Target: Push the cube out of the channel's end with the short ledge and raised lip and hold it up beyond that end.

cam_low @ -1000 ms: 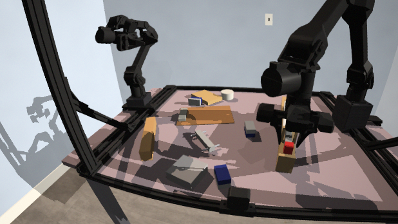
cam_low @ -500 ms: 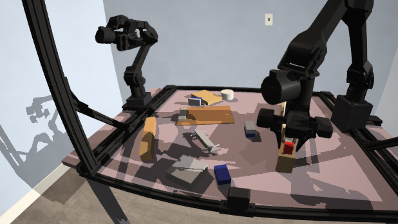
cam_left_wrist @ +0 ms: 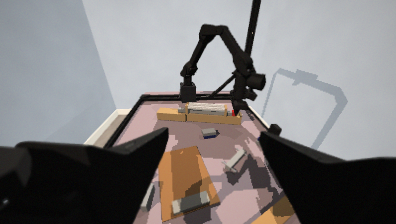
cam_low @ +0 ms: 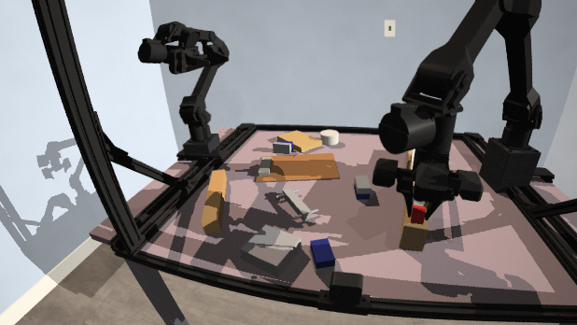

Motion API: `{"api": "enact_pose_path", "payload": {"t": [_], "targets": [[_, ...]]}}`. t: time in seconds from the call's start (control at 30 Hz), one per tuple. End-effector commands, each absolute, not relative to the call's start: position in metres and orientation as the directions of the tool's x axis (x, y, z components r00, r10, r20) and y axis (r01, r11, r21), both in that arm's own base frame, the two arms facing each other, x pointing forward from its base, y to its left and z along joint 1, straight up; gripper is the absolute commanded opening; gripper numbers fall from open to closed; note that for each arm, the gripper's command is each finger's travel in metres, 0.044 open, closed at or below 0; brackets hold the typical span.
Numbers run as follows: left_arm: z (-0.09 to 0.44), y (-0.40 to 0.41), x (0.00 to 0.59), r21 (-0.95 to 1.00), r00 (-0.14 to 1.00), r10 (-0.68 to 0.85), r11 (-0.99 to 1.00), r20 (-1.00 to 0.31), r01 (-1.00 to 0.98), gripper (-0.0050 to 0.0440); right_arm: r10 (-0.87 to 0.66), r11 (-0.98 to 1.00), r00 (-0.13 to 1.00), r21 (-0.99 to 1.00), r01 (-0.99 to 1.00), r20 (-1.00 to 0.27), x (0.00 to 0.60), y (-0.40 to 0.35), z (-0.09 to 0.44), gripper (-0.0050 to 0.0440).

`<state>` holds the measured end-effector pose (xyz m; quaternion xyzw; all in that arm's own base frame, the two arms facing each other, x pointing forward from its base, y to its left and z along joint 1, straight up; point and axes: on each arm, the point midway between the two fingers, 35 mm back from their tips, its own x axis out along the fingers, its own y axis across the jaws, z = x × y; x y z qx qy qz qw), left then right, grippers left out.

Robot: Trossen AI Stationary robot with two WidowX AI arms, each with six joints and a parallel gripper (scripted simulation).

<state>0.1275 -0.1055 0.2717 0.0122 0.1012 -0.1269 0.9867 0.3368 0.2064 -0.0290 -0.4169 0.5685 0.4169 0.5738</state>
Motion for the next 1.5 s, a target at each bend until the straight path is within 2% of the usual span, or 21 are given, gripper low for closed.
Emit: {"api": "enact_pose_path", "payload": {"t": [0.0, 0.37, 0.53, 0.67, 0.9, 1.33, 1.47], "targets": [[0.272, -0.105, 0.128, -0.005, 0.948, -0.247, 0.968, -0.202, 0.251, 0.0400, 0.005, 0.305, 0.006, -0.005, -0.952, -1.000, 0.337, 0.206, -0.029, 0.0119], [0.272, -0.105, 0.128, -0.005, 0.948, -0.247, 0.968, -0.202, 0.251, 0.0400, 0.005, 0.305, 0.006, -0.005, -0.952, -1.000, 0.337, 0.206, -0.029, 0.0060], [0.272, -0.105, 0.128, -0.005, 0.948, -0.247, 0.968, -0.202, 0.251, 0.0400, 0.005, 0.305, 0.006, -0.004, -0.952, -1.000, 0.337, 0.206, -0.027, 0.0060], [0.272, -0.105, 0.128, -0.005, 0.948, -0.247, 0.968, -0.202, 0.251, 0.0400, 0.000, 0.309, 0.000, 0.000, -0.951, -1.000, 0.337, 0.205, 0.006, 0.0060], [0.272, -0.105, 0.128, -0.005, 0.948, -0.247, 0.968, -0.202, 0.251, 0.0400, 0.000, 0.309, 0.000, 0.000, -0.951, -1.000, 0.336, 0.205, 0.008, 0.0060], [0.272, -0.105, 0.128, -0.005, 0.948, -0.247, 0.968, -0.202, 0.251, 0.0400, 0.000, 0.309, 0.000, 0.000, -0.951, -1.000, 0.286, 0.218, -0.002, 0.0060], [0.272, -0.105, 0.128, -0.005, 0.948, -0.247, 0.968, -0.202, 0.251, 0.0400, 0.000, 0.309, 0.000, 0.000, -0.951, -1.000, 0.287, 0.218, 0.022, 0.0060]]}}
